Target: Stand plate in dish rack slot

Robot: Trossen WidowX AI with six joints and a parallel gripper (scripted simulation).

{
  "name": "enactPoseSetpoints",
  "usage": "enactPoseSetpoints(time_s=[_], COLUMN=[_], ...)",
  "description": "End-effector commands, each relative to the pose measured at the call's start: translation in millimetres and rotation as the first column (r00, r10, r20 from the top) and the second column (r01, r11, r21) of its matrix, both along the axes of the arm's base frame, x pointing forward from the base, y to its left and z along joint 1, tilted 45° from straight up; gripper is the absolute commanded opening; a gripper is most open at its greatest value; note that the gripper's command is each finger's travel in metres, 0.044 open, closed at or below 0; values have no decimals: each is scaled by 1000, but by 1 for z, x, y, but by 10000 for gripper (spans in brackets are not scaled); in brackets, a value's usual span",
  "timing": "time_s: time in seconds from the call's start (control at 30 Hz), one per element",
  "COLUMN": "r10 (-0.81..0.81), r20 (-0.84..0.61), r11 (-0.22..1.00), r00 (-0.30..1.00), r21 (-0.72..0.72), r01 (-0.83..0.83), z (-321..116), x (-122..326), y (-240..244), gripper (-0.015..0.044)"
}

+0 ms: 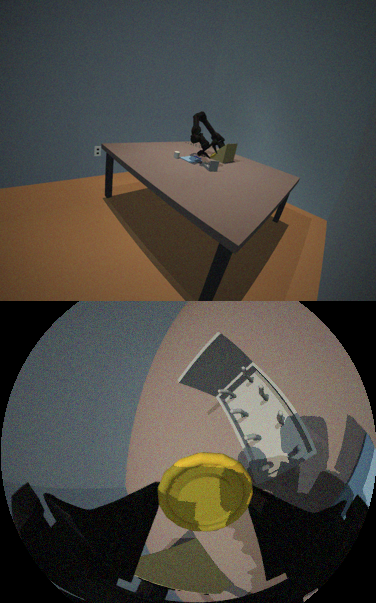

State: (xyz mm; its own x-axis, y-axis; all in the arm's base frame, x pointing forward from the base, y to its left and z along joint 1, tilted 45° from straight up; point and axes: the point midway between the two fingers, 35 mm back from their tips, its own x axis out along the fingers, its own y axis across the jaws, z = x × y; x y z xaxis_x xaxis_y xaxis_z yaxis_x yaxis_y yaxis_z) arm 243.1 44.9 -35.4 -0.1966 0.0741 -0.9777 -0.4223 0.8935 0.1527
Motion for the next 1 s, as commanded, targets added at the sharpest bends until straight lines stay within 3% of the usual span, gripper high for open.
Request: enactPoseSetpoints(time_s=[0.0, 0.5, 0.97], r10=[70, 260, 372], r20=[43, 300, 602], r11=[992, 894, 753], r00=[997, 918, 707], r21=[97, 284, 250], r01=[-74, -346, -609], z=[-4, -10, -7], x=[-1, 5, 10], y=[-4, -15, -29], gripper=[0, 0, 0])
